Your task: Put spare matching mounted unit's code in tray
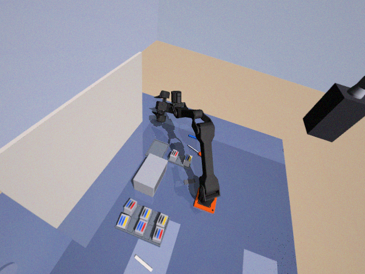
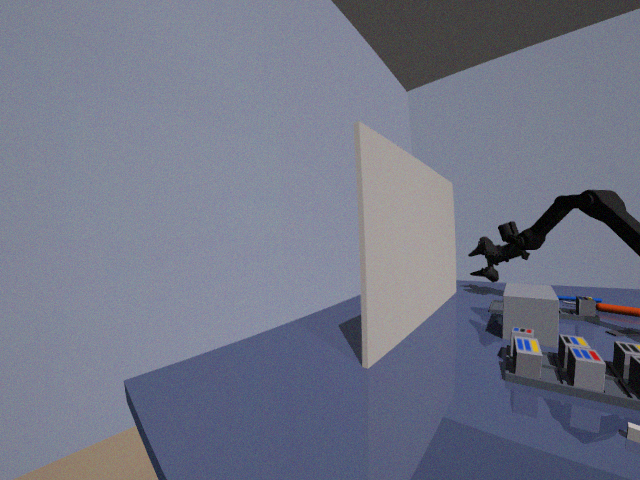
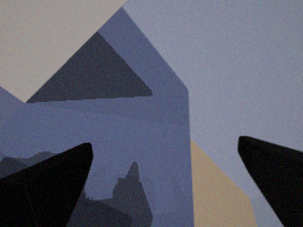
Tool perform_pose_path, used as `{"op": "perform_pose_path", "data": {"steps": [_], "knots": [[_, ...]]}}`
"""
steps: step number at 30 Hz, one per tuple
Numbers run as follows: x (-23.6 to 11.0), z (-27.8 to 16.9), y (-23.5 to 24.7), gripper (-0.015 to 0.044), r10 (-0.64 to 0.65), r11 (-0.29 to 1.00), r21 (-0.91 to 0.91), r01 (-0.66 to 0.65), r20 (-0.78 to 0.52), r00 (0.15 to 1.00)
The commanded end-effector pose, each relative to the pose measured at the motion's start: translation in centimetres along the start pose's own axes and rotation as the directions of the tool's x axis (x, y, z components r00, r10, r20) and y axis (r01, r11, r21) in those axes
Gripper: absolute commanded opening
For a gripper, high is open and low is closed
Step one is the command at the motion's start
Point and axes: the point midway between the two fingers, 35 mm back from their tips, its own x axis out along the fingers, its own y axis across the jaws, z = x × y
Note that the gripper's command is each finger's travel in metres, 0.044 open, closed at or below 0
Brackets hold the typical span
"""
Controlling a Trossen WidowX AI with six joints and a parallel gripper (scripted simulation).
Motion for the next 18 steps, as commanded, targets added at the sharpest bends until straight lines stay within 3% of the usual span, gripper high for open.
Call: {"op": "perform_pose_path", "data": {"steps": [1,8,18], "knots": [[0.2,2.9,2.2,0.044,0.139,0.962,0.246,-0.115,-0.083,0.987],[-1.6,10.1,6.6,0.044,0.395,0.793,0.564,-0.228,-0.192,0.898],[-8.4,23.3,12.2,0.044,0.652,0.596,0.754,-0.276,-0.254,0.714]]}}
